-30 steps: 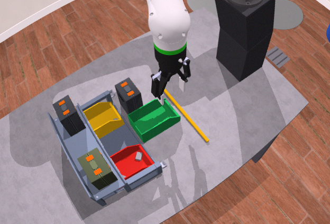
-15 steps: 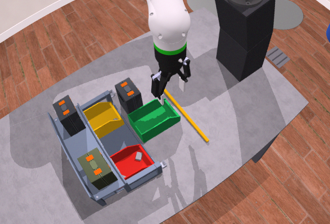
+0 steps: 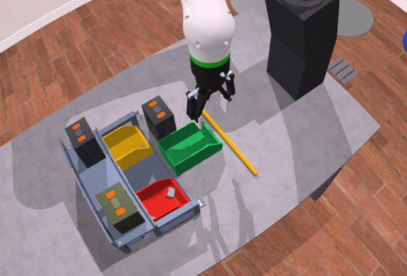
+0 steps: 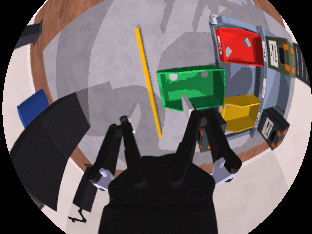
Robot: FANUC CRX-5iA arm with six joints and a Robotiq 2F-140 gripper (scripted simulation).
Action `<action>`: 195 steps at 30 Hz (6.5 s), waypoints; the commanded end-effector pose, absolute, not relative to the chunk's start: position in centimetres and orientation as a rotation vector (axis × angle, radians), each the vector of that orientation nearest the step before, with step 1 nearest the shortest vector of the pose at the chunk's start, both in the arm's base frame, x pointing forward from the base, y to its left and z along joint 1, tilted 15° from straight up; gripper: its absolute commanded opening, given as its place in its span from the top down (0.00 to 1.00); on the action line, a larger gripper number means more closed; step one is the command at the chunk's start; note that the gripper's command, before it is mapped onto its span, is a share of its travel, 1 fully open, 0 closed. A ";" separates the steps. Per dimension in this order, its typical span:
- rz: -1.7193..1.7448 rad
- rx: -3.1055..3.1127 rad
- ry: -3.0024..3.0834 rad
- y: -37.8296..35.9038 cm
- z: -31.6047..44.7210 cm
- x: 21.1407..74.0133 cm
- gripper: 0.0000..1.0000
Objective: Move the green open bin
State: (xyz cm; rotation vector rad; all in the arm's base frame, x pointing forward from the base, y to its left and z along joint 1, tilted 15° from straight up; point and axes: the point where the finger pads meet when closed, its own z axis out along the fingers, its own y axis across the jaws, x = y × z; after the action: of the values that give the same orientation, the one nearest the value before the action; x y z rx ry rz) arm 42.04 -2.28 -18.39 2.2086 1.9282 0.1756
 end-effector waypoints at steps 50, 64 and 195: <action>0.249 2.205 1.936 -2.3 -18.4 42.0 0.43; 0.249 2.205 1.936 -2.3 -18.4 42.0 0.43; 0.249 2.205 1.936 -2.3 -18.4 42.0 0.43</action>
State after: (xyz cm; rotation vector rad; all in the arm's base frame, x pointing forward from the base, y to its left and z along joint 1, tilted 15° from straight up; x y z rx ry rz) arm 42.03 -2.28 -18.39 2.2086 1.9282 0.1756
